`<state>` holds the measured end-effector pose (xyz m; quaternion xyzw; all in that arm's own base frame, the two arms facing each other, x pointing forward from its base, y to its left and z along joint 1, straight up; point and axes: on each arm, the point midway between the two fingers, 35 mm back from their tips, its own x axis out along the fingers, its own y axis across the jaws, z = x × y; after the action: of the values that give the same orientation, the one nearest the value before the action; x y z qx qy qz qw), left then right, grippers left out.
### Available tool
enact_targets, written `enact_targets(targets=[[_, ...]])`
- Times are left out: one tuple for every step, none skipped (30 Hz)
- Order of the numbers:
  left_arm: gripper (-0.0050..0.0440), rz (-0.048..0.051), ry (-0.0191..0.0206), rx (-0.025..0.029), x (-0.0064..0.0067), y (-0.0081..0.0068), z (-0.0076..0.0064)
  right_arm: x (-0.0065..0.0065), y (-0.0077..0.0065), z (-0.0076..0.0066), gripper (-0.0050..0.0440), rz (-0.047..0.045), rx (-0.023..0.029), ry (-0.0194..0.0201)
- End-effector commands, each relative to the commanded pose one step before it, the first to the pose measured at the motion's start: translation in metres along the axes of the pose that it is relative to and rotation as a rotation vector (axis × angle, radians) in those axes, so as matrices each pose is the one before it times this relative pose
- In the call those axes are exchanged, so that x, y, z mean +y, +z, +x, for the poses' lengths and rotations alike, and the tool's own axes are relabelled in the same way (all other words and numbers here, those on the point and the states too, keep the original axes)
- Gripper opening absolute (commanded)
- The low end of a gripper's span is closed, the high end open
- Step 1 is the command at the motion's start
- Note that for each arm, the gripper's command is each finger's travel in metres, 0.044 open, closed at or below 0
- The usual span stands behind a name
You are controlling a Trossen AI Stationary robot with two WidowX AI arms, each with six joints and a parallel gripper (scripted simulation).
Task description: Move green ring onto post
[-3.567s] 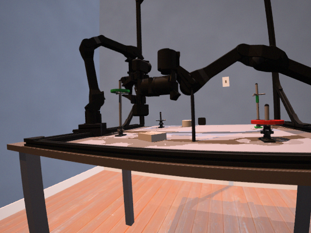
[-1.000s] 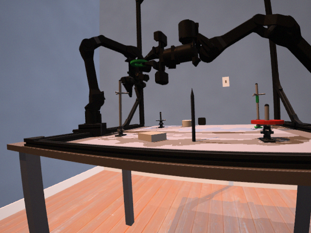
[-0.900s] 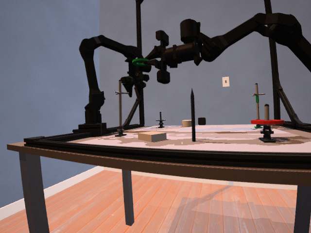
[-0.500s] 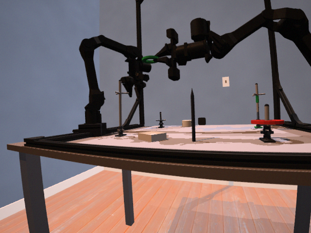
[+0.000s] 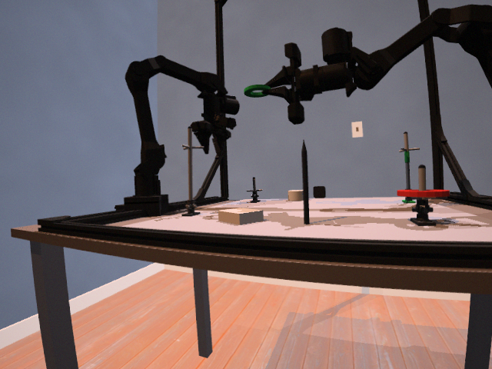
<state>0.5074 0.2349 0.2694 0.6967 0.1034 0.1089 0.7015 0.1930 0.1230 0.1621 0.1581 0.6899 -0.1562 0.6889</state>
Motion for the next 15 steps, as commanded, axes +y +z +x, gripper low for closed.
enact_targets(targets=[[0.0000,0.00544,0.00312,0.01229,0.00376,0.01034,-0.01822,-0.00083,-0.00007,-0.00016,0.0400,0.00304,-0.00204,-0.00228],[0.0000,0.00006,-0.00042,0.00231,0.00014,0.00190,-0.00366,0.00000,0.00000,0.00000,0.0400,0.00000,0.00000,0.00000],[0.0000,0.00007,-0.00042,0.00231,0.00008,0.00186,-0.00369,0.00000,0.00000,0.00000,0.0400,0.00000,0.00000,0.00000],[0.0000,0.00000,0.00000,0.00000,0.00000,0.00000,0.00000,0.00000,0.00000,0.00000,0.0400,0.00000,0.00000,0.00000],[0.0000,0.00000,0.00000,0.00000,0.00000,0.00000,0.00000,0.00000,0.00000,0.00000,0.0400,0.00000,0.00000,0.00000],[0.0000,0.00007,-0.00042,0.00231,0.00003,0.00182,-0.00373,0.00000,0.00000,0.00000,0.0400,0.00000,0.00000,0.00000],[0.0000,0.00008,-0.00043,0.00231,-0.00002,0.00178,-0.00376,0.00000,0.00000,0.00000,0.0400,0.00000,0.00000,0.00000],[0.0000,0.00008,-0.00043,0.00231,-0.00008,0.00174,-0.00379,0.00000,0.00000,0.00000,0.0400,0.00000,0.00000,0.00000],[0.0000,0.00009,-0.00043,0.00231,-0.00013,0.00170,-0.00381,0.00000,0.00000,0.00000,0.0400,0.00000,0.00000,0.00000],[0.0000,0.00009,-0.00043,0.00231,-0.00019,0.00166,-0.00384,0.00000,0.00000,0.00000,0.0400,0.00000,0.00000,0.00000],[0.0000,0.00010,-0.00043,0.00231,-0.00024,0.00161,-0.00387,0.00000,0.00000,0.00000,0.0400,0.00000,0.00000,0.00000],[0.0000,0.00010,-0.00043,0.00231,-0.00029,0.00157,-0.00389,0.00000,0.00000,0.00000,0.0400,0.00000,0.00000,0.00000],[0.0000,0.00011,-0.00043,0.00231,-0.00035,0.00153,-0.00391,0.00000,0.00000,0.00000,0.0400,0.00000,0.00000,0.00000],[0.0000,0.00011,-0.00043,0.00231,-0.00040,0.00148,-0.00394,0.00000,0.00000,0.00000,0.0400,0.00000,0.00000,0.00000],[0.0000,0.00012,-0.00043,0.00231,-0.00046,0.00144,-0.00396,0.00000,0.00000,0.00000,0.0400,0.00000,0.00000,0.00000]])
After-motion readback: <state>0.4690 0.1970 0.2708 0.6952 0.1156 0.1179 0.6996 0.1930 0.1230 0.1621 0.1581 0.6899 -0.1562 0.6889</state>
